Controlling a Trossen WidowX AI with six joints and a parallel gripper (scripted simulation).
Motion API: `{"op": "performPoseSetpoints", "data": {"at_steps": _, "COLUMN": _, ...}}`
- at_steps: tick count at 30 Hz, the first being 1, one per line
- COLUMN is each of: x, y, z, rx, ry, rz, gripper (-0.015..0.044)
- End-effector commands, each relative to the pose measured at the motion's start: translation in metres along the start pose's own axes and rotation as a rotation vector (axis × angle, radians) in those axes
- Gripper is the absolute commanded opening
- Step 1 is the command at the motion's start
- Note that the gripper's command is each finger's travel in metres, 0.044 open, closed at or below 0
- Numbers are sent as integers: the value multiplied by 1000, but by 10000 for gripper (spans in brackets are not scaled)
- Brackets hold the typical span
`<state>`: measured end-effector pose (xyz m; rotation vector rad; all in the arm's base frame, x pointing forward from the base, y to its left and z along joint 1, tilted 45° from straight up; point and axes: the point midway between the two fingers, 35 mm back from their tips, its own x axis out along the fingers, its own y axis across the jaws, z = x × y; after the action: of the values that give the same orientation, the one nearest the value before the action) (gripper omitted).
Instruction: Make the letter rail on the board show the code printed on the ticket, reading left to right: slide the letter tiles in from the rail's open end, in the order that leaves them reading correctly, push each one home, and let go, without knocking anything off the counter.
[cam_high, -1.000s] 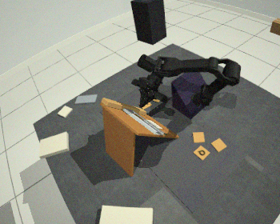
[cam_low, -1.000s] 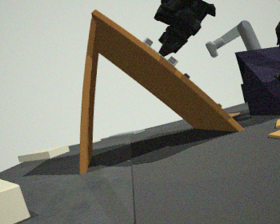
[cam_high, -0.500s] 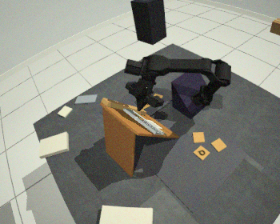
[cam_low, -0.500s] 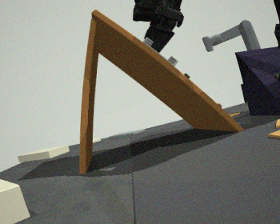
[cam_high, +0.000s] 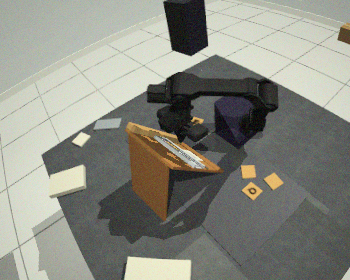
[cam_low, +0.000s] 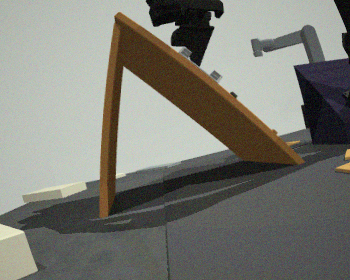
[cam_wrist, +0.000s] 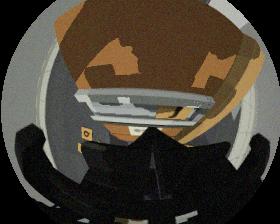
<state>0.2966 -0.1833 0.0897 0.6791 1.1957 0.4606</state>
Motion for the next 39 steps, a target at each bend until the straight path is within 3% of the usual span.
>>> {"op": "performPoseSetpoints", "data": {"at_steps": 1, "x": 2, "y": -1, "z": 0, "rx": 2, "ry": 12, "rz": 5, "gripper": 0}}
{"op": "performPoseSetpoints", "data": {"at_steps": 39, "x": 18, "y": -2, "z": 12, "rx": 1, "ry": 11, "rz": 5, "gripper": 0}}
